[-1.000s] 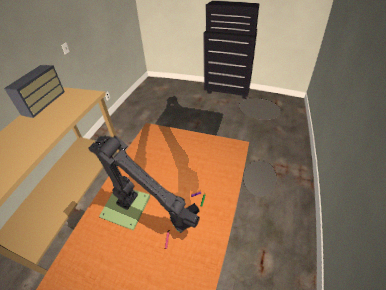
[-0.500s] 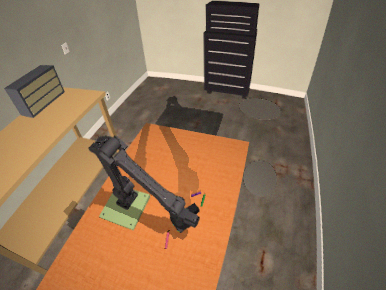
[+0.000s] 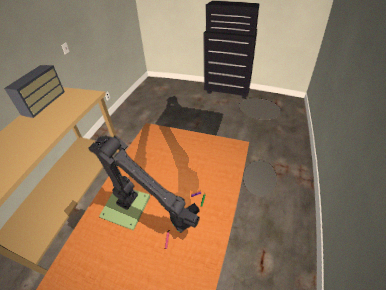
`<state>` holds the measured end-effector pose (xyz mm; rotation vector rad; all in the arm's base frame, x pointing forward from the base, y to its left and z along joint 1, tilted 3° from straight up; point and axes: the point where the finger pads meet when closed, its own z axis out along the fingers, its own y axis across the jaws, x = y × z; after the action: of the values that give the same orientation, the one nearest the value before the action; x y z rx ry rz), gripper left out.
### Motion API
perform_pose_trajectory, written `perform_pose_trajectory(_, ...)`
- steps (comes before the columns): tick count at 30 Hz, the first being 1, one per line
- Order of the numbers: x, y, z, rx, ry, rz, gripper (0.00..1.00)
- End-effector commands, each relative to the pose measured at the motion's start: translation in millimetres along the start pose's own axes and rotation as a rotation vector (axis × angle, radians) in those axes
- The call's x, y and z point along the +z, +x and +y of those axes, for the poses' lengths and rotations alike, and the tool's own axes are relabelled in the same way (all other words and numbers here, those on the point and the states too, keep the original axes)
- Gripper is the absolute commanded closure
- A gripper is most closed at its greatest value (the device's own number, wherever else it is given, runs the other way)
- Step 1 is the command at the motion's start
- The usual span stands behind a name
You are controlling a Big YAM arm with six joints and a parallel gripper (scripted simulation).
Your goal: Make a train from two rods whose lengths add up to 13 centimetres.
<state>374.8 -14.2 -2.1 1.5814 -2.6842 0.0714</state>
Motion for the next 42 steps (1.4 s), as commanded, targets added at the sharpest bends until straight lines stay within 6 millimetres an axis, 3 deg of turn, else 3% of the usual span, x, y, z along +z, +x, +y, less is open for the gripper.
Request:
perform_pose_trajectory(1,-5.8,-5.6,-4.6,-0.015,0.022,-0.012,0.96)
perform_pose_trajectory(22,9.8,-2.9,-2.2,-0.012,0.008,-0.004,0.96)
perform_pose_trajectory(42,9.7,-3.7,-5.4,-0.01,0.013,-0.007,0.96)
